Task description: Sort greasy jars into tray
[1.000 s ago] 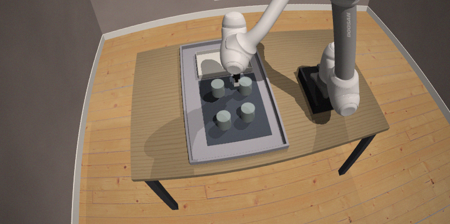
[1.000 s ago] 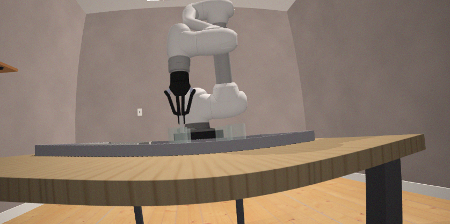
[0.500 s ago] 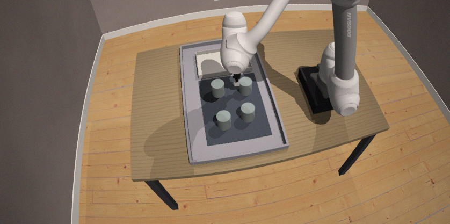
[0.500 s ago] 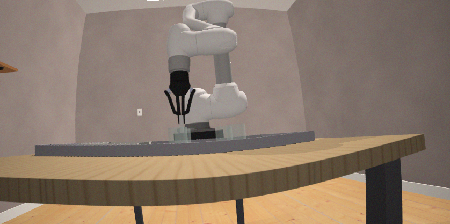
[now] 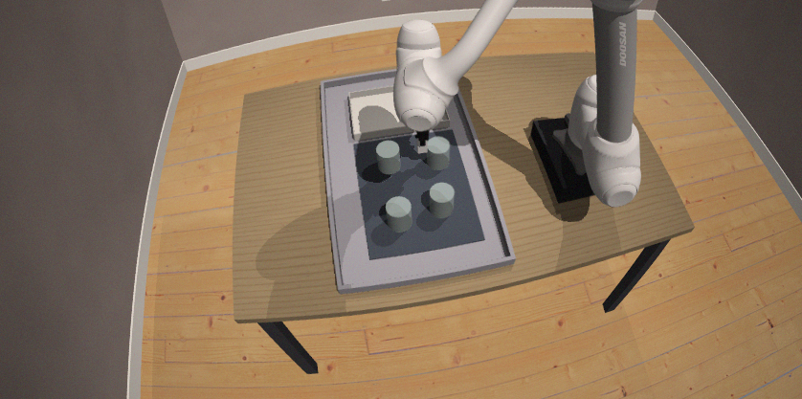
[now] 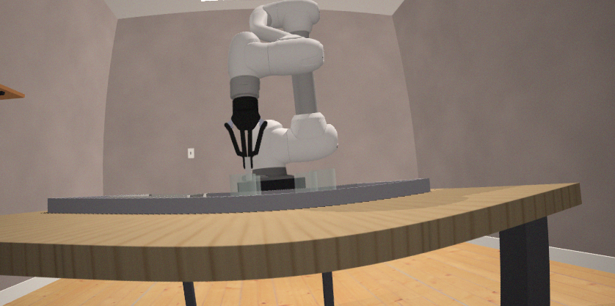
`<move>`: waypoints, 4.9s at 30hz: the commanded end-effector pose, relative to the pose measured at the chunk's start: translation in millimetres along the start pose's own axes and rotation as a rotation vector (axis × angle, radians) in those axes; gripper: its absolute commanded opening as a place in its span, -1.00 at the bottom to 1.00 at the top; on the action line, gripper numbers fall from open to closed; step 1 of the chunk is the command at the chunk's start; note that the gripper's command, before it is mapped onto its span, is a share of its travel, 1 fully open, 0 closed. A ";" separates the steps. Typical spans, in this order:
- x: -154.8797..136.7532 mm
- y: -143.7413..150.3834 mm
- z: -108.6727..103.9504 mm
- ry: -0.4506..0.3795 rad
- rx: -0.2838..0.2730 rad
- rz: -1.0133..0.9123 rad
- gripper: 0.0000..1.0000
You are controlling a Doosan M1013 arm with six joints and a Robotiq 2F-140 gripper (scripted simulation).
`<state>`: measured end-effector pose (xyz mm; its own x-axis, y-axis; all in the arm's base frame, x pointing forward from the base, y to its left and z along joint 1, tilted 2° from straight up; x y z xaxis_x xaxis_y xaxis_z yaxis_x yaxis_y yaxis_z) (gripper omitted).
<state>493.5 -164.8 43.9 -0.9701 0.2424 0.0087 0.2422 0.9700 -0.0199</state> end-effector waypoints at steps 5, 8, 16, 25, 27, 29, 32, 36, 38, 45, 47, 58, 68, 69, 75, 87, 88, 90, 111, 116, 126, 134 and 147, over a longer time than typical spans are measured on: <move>3.6 -2.5 -0.8 0.003 0.005 -0.013 -1.00; 4.0 -2.6 -1.1 0.003 0.005 -0.013 -1.00; 4.8 -2.6 -1.8 0.003 0.005 -0.013 -1.00; 6.0 -2.7 -2.7 0.003 0.005 -0.013 -1.00; 6.2 -2.7 -2.9 0.003 0.005 -0.013 -1.00; 6.2 -2.7 -2.9 0.003 0.005 -0.013 -1.00; 6.6 -2.8 -3.3 0.003 0.005 -0.013 -1.00; 7.2 -2.8 -3.7 0.003 0.005 -0.013 -1.00; 7.4 -2.8 -3.9 0.003 0.005 -0.013 -1.00; 8.2 -2.9 -4.6 0.003 0.005 -0.013 -1.00; 8.4 -2.9 -4.7 0.003 0.005 -0.013 -1.00; 9.8 -3.0 -5.8 0.003 0.005 -0.013 -1.00; 5.6 -2.7 -4.8 0.003 0.005 -0.013 -1.00; 3.1 -2.5 -4.0 0.003 0.005 -0.013 -1.00; -12.0 -1.2 1.1 0.003 0.005 -0.013 -1.00; -19.5 -0.6 3.6 0.003 0.005 -0.013 -1.00; -19.5 -0.6 3.6 0.003 0.005 -0.013 -1.00; -19.5 -0.6 3.6 0.003 0.005 -0.013 -1.00; -19.5 -0.6 3.6 0.003 0.005 -0.013 -1.00; -19.5 -0.6 3.6 0.003 0.005 -0.013 -1.00; -19.5 -0.6 3.6 0.003 0.005 -0.013 -1.00; -19.5 -0.6 3.6 0.003 0.005 -0.013 -1.00; -19.5 -0.6 3.6 0.003 0.005 -0.013 -1.00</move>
<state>510.3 -168.7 40.0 -0.9720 0.2345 0.0139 0.2342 0.9720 -0.0194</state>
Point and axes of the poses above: the point where the finger pads meet when closed, its own z axis out along the fingers, its own y axis across the jaws, x = y × z, the point moved 2 cm from there along -z, back along the fingers, and after that the axes turned 4 degrees about z, right-handed, at the moved point
